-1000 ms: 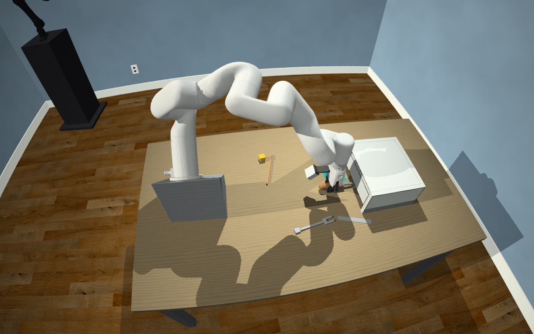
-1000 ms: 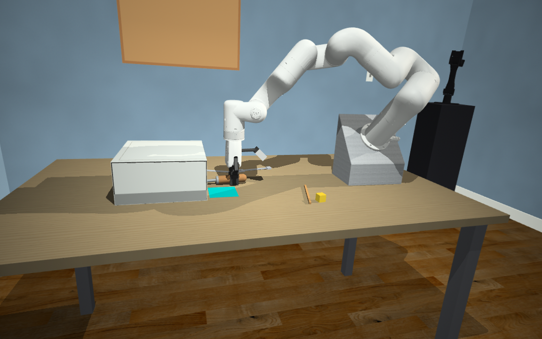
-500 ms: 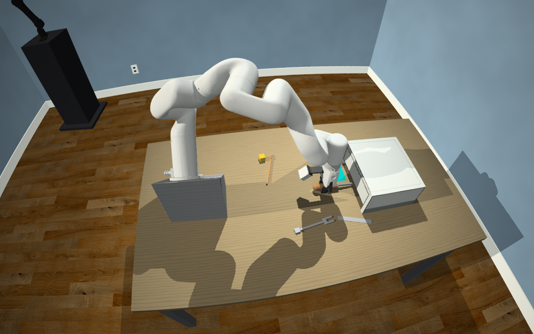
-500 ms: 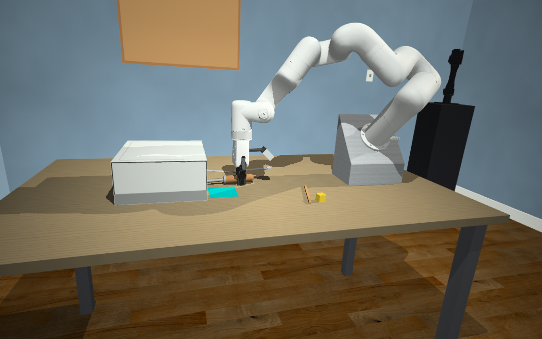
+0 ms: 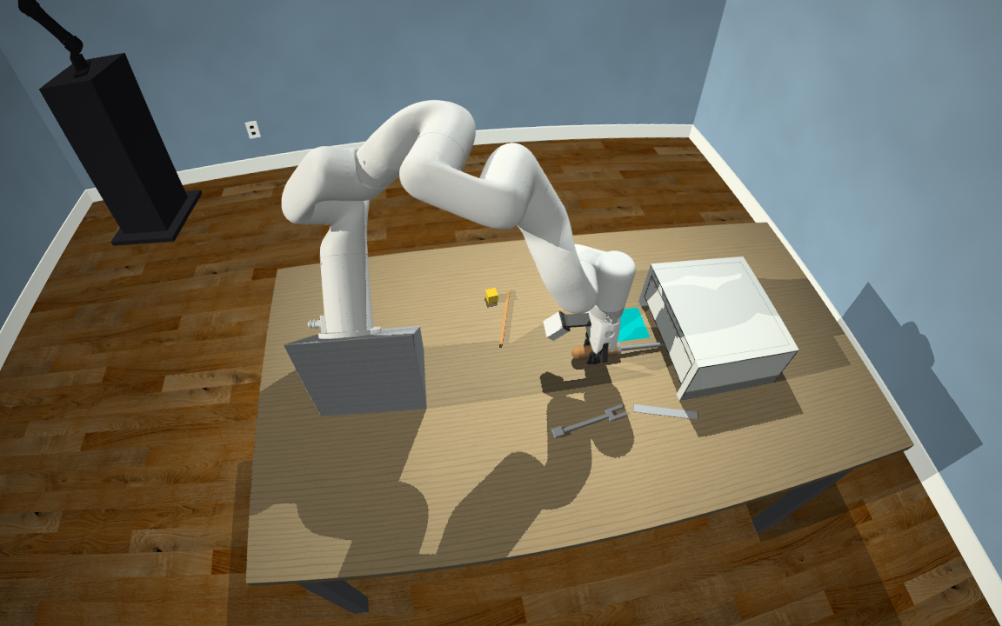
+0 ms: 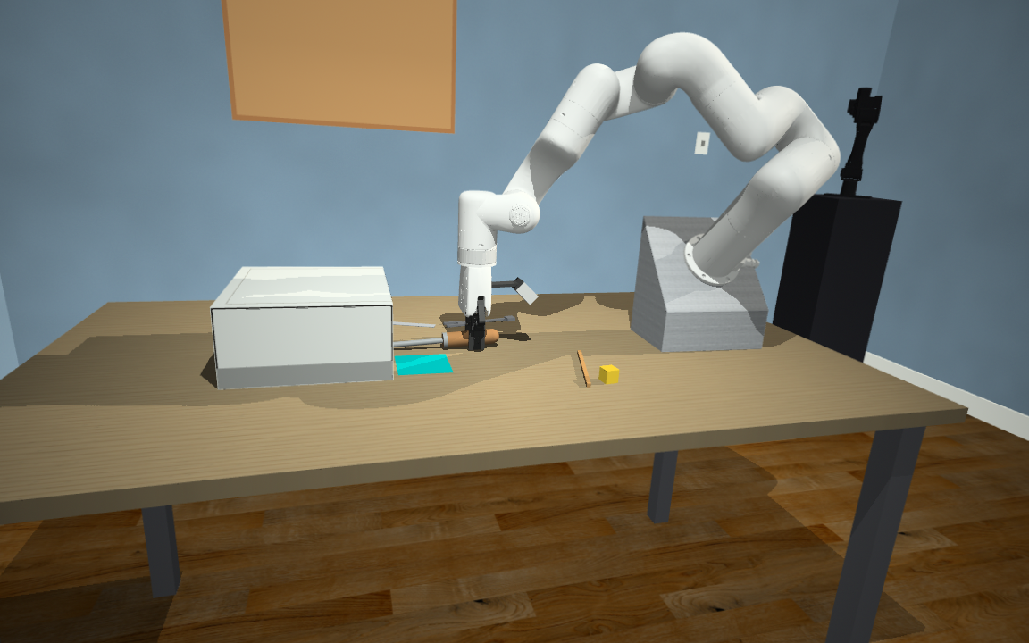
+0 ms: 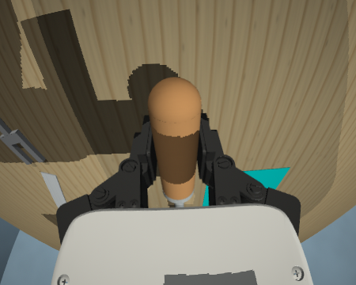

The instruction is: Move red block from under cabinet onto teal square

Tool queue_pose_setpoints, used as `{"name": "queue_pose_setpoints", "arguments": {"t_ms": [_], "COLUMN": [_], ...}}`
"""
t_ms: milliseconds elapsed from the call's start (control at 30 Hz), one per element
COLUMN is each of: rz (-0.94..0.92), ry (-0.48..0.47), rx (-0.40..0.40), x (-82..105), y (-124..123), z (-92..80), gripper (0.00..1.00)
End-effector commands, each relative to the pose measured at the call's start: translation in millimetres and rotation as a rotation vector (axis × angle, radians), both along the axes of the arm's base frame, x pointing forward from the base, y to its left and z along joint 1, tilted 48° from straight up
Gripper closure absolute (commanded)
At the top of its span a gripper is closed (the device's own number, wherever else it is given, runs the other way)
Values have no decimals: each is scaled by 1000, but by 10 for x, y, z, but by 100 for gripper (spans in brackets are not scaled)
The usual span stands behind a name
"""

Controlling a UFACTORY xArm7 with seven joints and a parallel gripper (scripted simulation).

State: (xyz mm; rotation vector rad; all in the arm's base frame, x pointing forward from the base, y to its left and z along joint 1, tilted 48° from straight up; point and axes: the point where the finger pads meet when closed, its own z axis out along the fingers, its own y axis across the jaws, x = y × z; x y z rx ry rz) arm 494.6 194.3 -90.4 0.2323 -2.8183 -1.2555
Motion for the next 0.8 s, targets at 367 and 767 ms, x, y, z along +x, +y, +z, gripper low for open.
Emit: {"name": "queue_pose_setpoints", "arguments": {"t_ms": [367,767], "rz": [-4,-3], "ry": [-5,-5], "rx": [-2,-2], "x": [-390,-694], "y": [-82,-129], "z": [0,-7], "gripper": [100,100]}}
